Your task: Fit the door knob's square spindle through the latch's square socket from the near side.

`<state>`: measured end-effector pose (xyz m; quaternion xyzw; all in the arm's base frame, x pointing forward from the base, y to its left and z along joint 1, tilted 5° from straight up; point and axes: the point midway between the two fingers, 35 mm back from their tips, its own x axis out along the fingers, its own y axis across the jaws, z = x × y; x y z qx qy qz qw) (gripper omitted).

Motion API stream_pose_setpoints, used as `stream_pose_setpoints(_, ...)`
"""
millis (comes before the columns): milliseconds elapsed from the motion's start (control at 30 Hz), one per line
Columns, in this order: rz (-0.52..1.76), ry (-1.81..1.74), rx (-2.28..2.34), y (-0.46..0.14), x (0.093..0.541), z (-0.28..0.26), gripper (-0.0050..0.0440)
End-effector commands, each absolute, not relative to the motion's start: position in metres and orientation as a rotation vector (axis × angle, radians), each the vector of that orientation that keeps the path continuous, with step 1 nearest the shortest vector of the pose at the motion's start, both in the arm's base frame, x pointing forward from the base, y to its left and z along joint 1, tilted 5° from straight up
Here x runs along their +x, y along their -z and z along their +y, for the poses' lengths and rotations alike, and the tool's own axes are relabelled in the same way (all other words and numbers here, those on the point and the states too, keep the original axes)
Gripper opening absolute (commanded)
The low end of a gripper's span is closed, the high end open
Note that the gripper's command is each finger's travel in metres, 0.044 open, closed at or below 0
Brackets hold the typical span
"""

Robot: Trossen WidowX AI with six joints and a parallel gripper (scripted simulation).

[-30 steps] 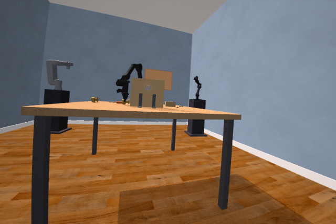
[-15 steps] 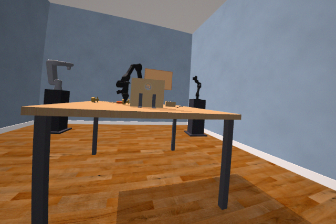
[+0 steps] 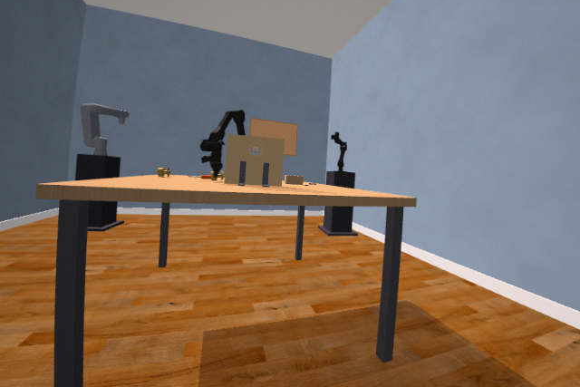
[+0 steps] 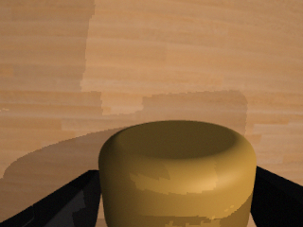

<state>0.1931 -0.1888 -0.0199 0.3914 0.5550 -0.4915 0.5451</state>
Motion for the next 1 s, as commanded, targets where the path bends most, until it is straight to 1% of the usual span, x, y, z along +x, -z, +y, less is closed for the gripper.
stream_pose_setpoints(0, 1.317, 1.170, 0.922, 0.020, 0.192, -0.190, 0.0271)
stream_pose_setpoints(133, 1.317, 1.170, 0.922, 0.020, 0.192, -0.190, 0.0244)
stream_pose_setpoints(200, 1.317, 1.170, 0.922, 0.020, 0.192, -0.190, 0.0244)
stream_pose_setpoints(533, 1.317, 1.168, 0.926, 0.005, 0.192, -0.188, 0.0004)
stream_pose_setpoints(967, 1.299, 1.147, 0.945, 0.005, 0.191, -0.188, 0.0000)
